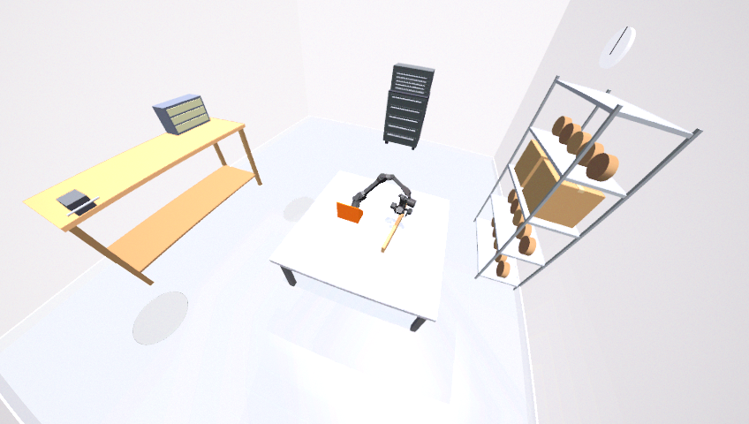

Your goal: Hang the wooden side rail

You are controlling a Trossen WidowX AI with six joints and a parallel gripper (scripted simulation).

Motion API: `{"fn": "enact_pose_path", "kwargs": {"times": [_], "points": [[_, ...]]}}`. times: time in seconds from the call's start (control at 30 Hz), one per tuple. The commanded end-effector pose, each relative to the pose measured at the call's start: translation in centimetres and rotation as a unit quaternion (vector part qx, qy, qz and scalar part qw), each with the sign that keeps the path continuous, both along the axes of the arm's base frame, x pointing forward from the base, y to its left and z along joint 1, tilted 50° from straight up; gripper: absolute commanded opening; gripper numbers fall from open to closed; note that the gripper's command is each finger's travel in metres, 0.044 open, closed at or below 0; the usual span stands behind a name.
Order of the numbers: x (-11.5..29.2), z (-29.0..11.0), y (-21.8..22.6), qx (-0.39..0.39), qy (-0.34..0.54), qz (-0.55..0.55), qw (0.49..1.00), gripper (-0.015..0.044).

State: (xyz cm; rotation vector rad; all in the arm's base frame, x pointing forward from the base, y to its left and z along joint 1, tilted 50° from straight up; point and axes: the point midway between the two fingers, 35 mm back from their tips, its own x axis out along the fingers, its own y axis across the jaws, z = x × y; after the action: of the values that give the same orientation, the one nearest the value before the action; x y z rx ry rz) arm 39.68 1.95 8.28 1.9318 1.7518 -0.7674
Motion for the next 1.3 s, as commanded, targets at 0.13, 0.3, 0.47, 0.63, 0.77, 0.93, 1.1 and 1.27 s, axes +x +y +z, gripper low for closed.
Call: {"fn": "enact_pose_path", "kwargs": {"times": [0.13,0.3,0.47,0.63,0.77,0.93,1.1,1.27], "points": [[-0.1,-1.9,2.3,-0.001,0.005,0.006,1.0,0.044],[-0.1,-2.8,3.4,-0.001,0.005,0.006,1.0,0.044],[0.0,-3.2,3.8,-0.001,0.005,0.006,1.0,0.044],[0.1,-3.7,4.4,-0.001,0.005,0.005,1.0,0.044],[0.1,-4.1,4.9,-0.001,0.005,0.005,1.0,0.044],[0.2,-4.7,5.5,-0.001,0.005,0.005,1.0,0.044],[0.2,-5.2,6.1,-0.001,0.005,0.005,1.0,0.044],[0.2,-5.7,6.7,-0.001,0.005,0.005,1.0,0.044]]}}
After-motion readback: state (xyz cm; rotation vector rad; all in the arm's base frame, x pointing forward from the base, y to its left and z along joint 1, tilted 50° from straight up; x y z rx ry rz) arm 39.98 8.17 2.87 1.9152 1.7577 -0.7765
